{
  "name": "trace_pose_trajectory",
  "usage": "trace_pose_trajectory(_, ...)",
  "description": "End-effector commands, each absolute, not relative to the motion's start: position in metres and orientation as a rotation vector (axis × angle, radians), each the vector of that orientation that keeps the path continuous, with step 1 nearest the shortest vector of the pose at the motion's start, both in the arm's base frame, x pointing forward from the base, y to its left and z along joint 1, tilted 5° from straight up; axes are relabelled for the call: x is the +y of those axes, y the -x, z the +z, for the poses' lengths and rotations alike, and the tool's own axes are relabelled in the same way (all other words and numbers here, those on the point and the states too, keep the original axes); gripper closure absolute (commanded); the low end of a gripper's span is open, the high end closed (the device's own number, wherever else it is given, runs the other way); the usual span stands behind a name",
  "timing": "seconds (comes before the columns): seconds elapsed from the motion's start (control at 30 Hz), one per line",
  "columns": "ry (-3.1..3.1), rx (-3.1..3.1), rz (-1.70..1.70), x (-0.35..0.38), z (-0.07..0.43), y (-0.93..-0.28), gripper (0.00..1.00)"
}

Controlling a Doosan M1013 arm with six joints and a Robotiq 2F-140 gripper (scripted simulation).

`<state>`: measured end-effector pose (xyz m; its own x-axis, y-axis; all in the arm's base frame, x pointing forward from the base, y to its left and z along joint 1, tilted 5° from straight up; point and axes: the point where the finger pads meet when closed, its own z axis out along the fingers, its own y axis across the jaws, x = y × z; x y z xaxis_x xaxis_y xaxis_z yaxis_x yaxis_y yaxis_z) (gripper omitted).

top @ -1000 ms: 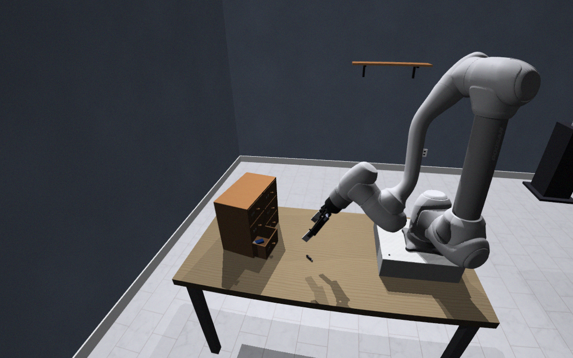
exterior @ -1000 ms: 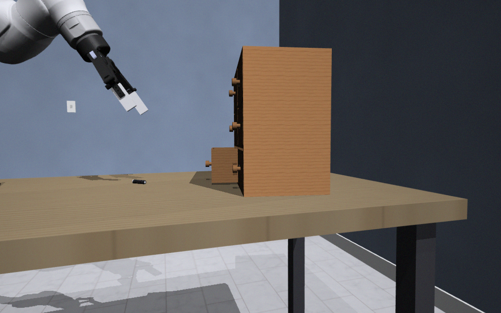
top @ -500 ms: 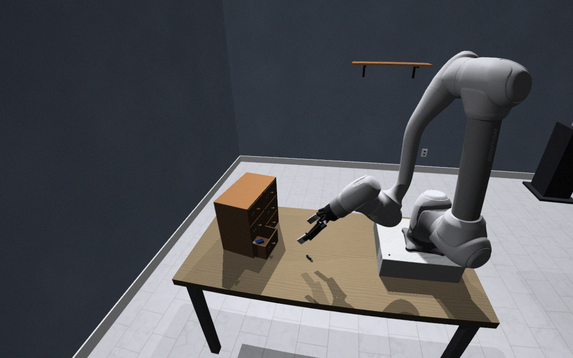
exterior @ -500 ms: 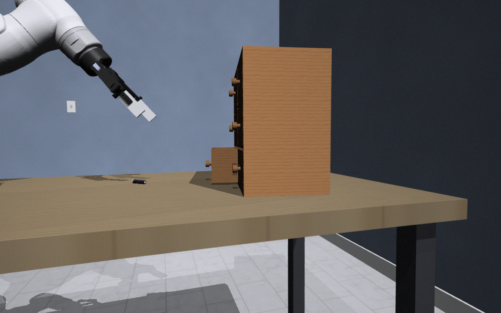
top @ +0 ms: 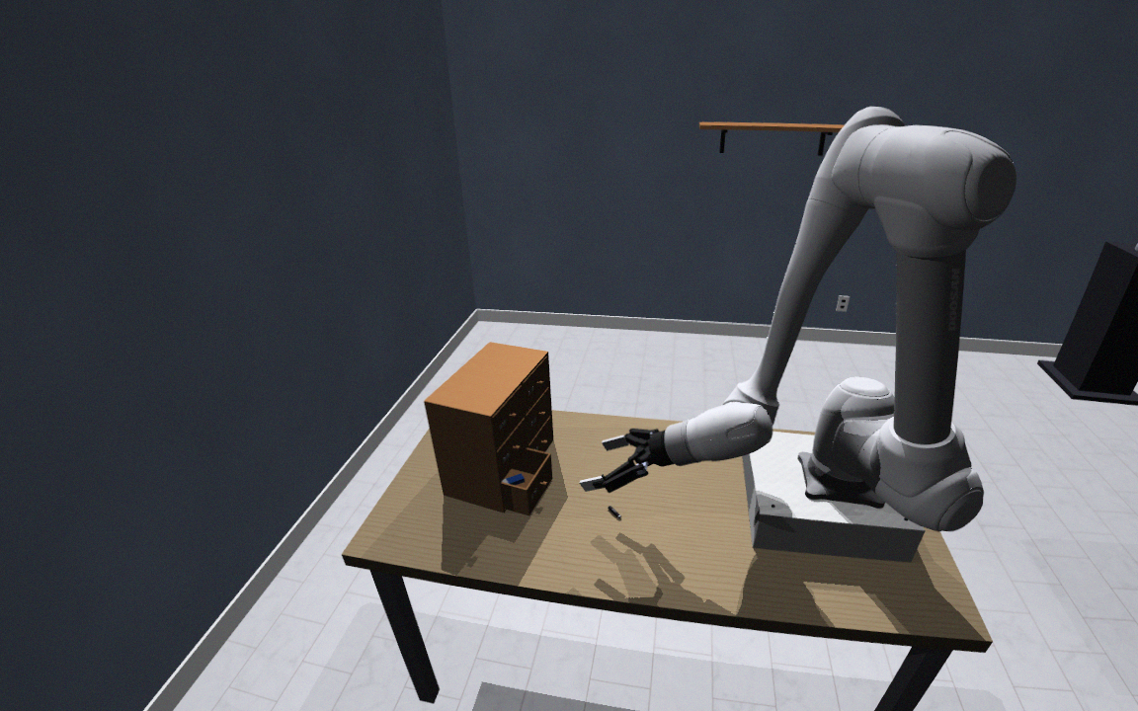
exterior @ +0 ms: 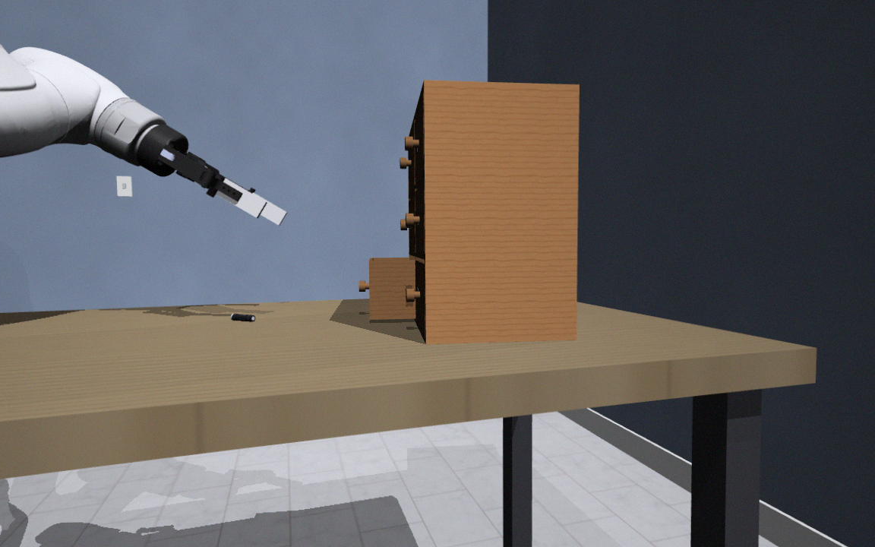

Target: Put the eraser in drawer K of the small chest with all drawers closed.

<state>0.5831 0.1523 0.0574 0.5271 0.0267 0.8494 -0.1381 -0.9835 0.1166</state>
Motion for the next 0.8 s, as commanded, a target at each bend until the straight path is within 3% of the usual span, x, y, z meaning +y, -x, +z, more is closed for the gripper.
trace_pose_trajectory(0.0, -2.478, -0.084, 1.694, 0.141, 0.0494, -0.5871, 0.0)
trace_pose_trajectory(0.33, -2.466, -0.082, 1.712, 0.141, 0.0482, -0.5882, 0.0)
trace_pose_trajectory(0.37, -2.466, -0.082, 1.712, 0.141, 0.0482, -0.5882, 1.0)
trace_pose_trajectory(0.77, -2.466, -0.082, 1.712, 0.141, 0.0482, -0.5882, 1.0)
